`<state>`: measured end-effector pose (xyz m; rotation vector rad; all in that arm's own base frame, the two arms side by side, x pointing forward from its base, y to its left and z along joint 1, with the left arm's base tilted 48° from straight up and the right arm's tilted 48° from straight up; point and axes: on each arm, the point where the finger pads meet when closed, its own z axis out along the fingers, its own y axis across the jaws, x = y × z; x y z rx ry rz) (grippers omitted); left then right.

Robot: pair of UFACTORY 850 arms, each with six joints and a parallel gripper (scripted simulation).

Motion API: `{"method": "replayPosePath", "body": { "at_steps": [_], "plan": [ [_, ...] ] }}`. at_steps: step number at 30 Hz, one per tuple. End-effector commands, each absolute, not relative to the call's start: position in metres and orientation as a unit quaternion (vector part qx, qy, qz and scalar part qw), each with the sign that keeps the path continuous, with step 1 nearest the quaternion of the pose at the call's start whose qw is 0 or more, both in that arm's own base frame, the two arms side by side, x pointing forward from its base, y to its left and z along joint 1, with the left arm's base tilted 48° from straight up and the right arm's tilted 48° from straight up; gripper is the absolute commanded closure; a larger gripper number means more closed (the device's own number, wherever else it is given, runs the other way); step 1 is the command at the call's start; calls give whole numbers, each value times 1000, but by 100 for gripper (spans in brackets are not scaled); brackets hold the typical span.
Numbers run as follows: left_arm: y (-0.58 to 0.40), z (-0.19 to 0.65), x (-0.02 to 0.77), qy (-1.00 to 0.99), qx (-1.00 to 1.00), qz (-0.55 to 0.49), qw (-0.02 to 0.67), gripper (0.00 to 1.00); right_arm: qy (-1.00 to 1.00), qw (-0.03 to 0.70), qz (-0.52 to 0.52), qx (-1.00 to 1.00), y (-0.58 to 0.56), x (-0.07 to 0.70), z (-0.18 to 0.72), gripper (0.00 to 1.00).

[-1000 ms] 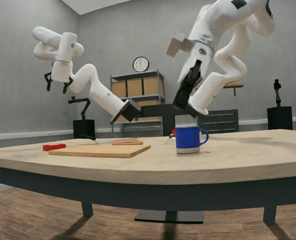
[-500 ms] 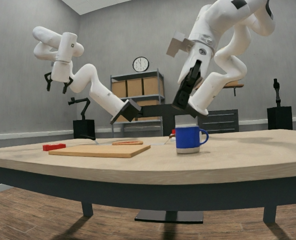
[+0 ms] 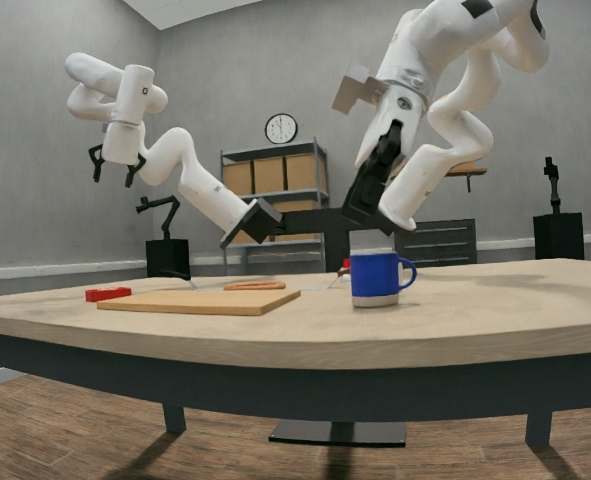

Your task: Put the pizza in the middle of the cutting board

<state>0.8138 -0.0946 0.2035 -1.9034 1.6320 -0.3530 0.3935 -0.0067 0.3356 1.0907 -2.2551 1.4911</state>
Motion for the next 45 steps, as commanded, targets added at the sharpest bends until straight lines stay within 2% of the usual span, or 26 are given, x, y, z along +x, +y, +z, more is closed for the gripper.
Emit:
{"method": "replayPosePath", "body": {
  "at_steps": [1, 3, 4, 20, 35, 45],
  "plan": [
    [-96, 205, 814, 615, -717, -134, 300, 48, -769, 112, 508, 372, -6, 394, 336, 0],
    [-96, 205, 814, 615, -717, -134, 300, 48, -769, 112, 508, 372, -6, 394, 336, 0],
    [-96, 205, 814, 615, -717, -134, 300, 48, -769, 112, 508, 372, -6, 394, 336, 48],
    [-96, 205, 814, 615, -717, -134, 300, 48, -769, 112, 508, 372, -6, 394, 336, 48],
    [-160, 134, 758, 526, -816, -168, 169, 48, -749, 108, 524, 392, -23, 400, 308, 48],
    [-181, 113, 738, 485, -847, -176, 127, 48, -741, 107, 528, 401, -28, 401, 299, 48]
  ]
}}
